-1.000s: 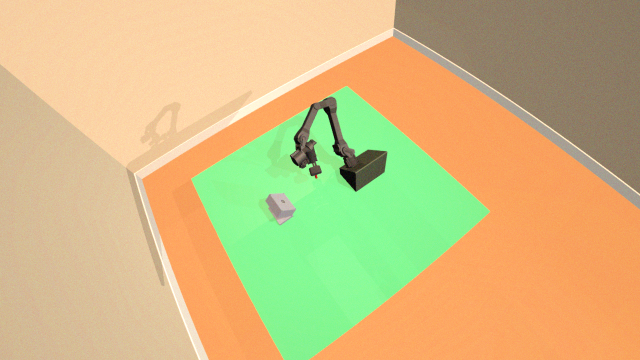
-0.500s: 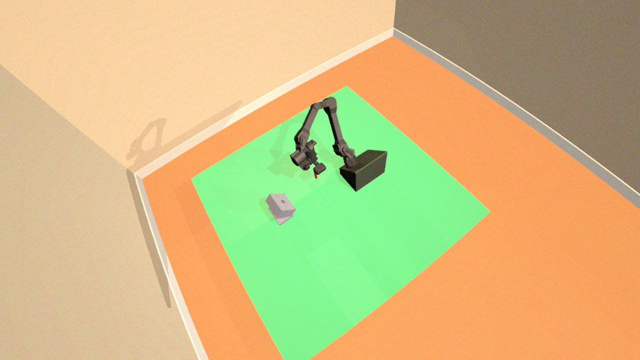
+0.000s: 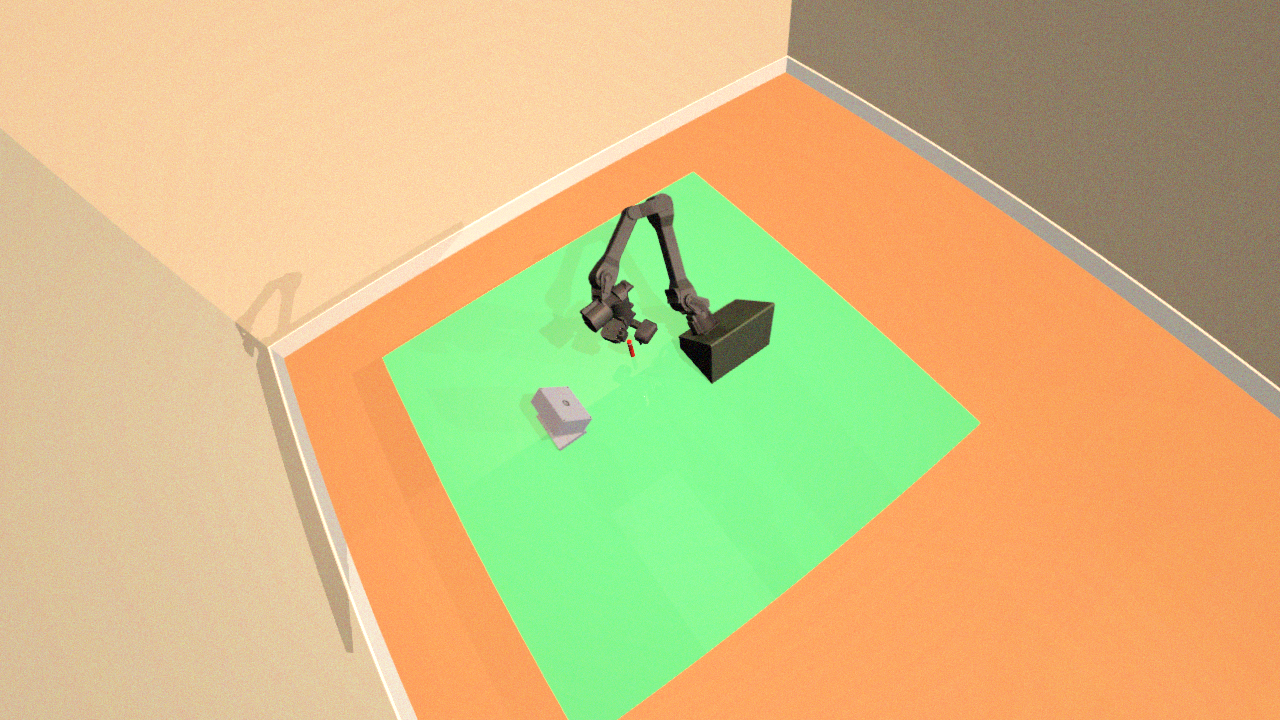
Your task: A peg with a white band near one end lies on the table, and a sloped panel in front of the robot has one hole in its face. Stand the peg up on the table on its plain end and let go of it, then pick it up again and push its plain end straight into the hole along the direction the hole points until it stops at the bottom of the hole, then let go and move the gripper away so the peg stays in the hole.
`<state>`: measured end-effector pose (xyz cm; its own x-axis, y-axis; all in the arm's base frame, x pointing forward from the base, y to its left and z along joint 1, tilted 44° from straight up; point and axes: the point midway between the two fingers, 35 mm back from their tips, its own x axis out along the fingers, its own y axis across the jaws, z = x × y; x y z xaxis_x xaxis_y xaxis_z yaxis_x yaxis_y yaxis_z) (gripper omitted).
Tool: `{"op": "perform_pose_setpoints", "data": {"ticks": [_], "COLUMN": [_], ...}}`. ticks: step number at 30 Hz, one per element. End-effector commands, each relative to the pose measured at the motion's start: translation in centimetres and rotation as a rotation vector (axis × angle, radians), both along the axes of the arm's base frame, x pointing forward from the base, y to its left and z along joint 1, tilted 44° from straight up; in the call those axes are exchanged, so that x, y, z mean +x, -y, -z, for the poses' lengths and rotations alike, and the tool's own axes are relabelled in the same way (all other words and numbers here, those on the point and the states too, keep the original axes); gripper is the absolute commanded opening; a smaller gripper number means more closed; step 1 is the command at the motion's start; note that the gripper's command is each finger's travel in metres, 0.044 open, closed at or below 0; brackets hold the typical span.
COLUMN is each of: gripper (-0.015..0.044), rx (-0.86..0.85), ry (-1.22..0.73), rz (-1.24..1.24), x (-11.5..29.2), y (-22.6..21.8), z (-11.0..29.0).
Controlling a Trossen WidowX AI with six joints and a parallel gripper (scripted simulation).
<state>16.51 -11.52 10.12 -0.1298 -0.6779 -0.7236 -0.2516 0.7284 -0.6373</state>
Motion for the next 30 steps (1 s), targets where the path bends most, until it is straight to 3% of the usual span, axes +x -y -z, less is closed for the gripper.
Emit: {"op": "perform_pose_setpoints", "data": {"ticks": [1, 30], "gripper": [0.044, 0.044], "rx": [0.008, 0.024], "ry": [-0.061, -0.117], "rz": [-0.065, -0.127], "x": [0.0, -0.2], "y": [0.1, 2.2], "z": [0.0, 2.5]}}
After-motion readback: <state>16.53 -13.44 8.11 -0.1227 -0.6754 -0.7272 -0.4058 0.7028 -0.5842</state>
